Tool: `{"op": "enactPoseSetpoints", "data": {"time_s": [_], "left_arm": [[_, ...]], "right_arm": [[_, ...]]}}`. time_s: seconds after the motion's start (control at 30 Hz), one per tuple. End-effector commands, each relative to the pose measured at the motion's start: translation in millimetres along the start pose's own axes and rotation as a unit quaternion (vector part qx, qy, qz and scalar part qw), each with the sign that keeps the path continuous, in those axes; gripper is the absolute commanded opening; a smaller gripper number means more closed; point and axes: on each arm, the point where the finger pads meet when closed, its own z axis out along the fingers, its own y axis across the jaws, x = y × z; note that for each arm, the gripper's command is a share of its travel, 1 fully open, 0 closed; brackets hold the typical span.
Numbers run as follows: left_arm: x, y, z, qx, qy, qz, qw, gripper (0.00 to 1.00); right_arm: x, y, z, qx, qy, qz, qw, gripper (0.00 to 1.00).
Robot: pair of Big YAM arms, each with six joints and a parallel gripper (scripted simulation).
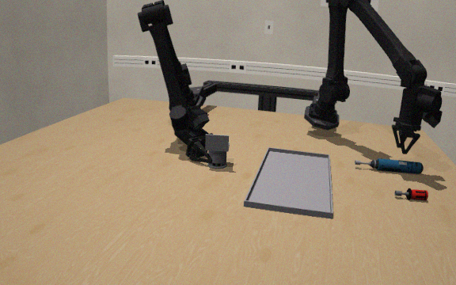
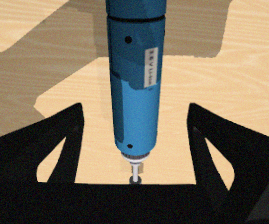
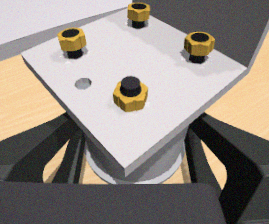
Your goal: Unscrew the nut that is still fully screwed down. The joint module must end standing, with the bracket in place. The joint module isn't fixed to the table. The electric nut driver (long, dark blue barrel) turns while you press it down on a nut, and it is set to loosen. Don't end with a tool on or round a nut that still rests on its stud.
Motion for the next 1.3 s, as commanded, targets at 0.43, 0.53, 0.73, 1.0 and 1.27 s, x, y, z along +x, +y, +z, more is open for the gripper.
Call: {"op": "enactPoseSetpoints", "data": {"time_s": [0.43,0.53,0.73,1.0,1.27], "left_arm": [[-5.5,-11.2,-8.8,0.012,-0.007,0.005,1.0,0.65],[-5.5,-11.2,-8.8,0.012,-0.007,0.005,1.0,0.65],[-5.5,-11.2,-8.8,0.012,-0.007,0.005,1.0,0.65],[4.4,-4.0,10.6,0.001,0.005,0.015,1.0,0.65],[4.3,-3.7,24.0,0.001,0.004,0.01,1.0,0.65]], "right_arm": [[-5.7,-3.5,2.6,0.003,-0.006,-0.003,1.0,0.59],[-5.7,-3.5,2.6,0.003,-0.006,-0.003,1.0,0.59],[-5.7,-3.5,2.6,0.003,-0.006,-0.003,1.0,0.59],[-5.7,-3.5,2.6,0.003,-0.006,-0.003,1.0,0.59],[-5.7,-3.5,2.6,0.003,-0.006,-0.003,1.0,0.59]]}}
